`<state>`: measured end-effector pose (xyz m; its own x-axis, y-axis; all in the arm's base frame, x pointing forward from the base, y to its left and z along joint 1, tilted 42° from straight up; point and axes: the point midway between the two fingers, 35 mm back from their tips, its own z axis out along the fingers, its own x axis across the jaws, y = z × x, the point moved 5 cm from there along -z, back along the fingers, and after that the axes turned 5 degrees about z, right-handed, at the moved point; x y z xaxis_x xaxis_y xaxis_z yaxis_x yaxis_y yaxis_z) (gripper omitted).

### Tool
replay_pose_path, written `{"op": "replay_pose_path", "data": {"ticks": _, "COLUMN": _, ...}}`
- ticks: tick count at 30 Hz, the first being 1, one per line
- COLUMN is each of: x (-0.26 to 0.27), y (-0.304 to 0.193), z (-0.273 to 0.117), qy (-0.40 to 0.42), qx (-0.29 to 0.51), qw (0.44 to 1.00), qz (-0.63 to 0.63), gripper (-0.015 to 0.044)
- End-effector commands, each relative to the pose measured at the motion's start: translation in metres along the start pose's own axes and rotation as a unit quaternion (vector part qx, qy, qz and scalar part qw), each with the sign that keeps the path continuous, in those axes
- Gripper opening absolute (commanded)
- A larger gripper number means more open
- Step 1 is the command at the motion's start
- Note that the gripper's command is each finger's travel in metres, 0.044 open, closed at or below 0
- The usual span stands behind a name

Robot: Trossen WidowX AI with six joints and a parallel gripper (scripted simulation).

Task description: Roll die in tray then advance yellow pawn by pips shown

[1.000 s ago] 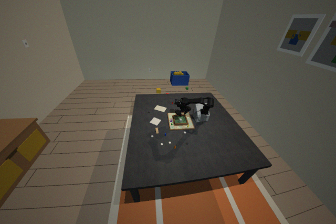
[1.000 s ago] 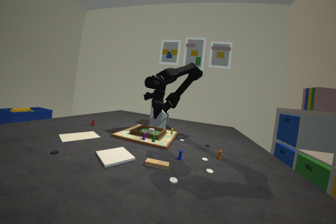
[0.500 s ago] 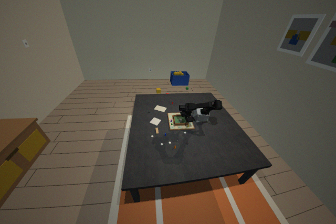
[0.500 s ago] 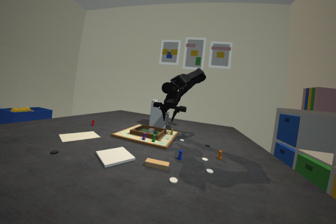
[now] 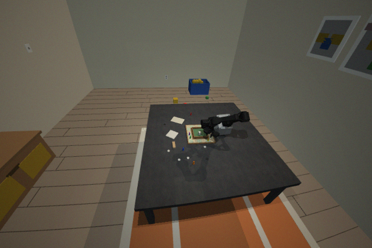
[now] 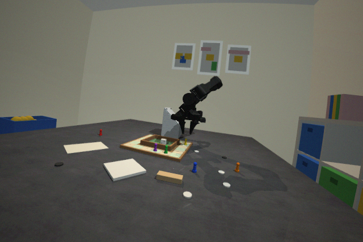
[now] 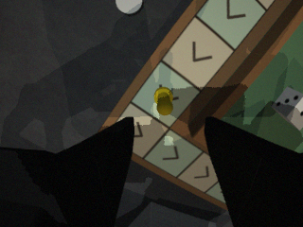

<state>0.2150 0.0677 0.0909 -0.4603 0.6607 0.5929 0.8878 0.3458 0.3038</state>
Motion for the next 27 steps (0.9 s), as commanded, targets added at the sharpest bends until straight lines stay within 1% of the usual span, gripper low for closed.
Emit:
{"op": "replay_pose_path", "data": {"ticks": 1, "x": 0.001, "y": -0.002, "z": 0.010, "qy": 0.004, "qx": 0.004, "qw": 1.000, "qz": 0.002, "gripper": 0.0200}}
{"op": "replay_pose_path", "data": {"ticks": 27, "x": 0.001, "y": -0.002, "z": 0.049, "qy": 0.005, "qx": 0.003, "qw": 1.000, "qz": 0.002, "gripper": 0.0200}}
